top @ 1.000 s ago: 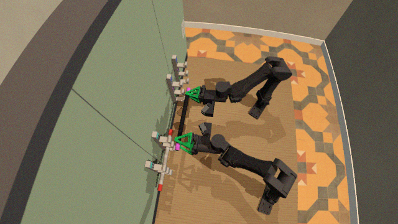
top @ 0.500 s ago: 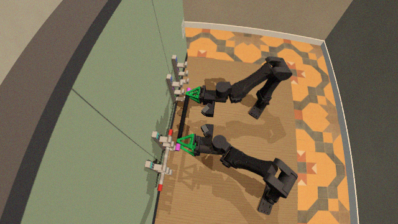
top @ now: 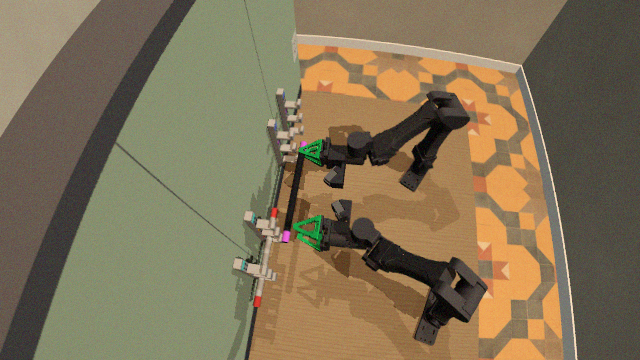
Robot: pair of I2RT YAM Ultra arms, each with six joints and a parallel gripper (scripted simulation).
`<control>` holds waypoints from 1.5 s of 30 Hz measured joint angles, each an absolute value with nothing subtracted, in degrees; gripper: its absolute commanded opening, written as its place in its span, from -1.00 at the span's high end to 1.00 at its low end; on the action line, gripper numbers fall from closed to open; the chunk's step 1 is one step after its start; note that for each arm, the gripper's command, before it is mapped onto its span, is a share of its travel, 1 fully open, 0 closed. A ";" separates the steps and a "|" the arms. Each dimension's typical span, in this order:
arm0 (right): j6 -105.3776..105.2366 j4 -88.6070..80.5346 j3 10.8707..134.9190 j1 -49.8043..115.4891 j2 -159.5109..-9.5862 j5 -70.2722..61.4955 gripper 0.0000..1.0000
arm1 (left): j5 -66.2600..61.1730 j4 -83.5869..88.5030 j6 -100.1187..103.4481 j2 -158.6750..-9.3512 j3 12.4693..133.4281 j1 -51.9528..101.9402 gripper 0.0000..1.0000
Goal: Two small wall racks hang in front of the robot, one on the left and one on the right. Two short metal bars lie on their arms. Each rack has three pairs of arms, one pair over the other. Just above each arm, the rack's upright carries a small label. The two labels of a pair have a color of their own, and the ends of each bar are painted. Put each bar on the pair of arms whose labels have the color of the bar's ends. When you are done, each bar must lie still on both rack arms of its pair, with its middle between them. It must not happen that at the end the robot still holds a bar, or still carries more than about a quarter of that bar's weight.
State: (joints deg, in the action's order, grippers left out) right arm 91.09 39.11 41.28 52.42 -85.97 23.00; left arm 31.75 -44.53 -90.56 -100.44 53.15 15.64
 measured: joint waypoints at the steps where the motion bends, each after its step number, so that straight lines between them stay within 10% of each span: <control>1: 91.09 39.11 41.28 52.42 -85.97 23.00 1.00 | 31.88 -44.58 -90.56 -100.14 52.77 15.81 -1.00; 45: 91.09 39.11 41.28 52.42 -85.97 23.03 1.00 | 35.09 -45.65 -90.56 -91.81 43.62 18.57 -1.00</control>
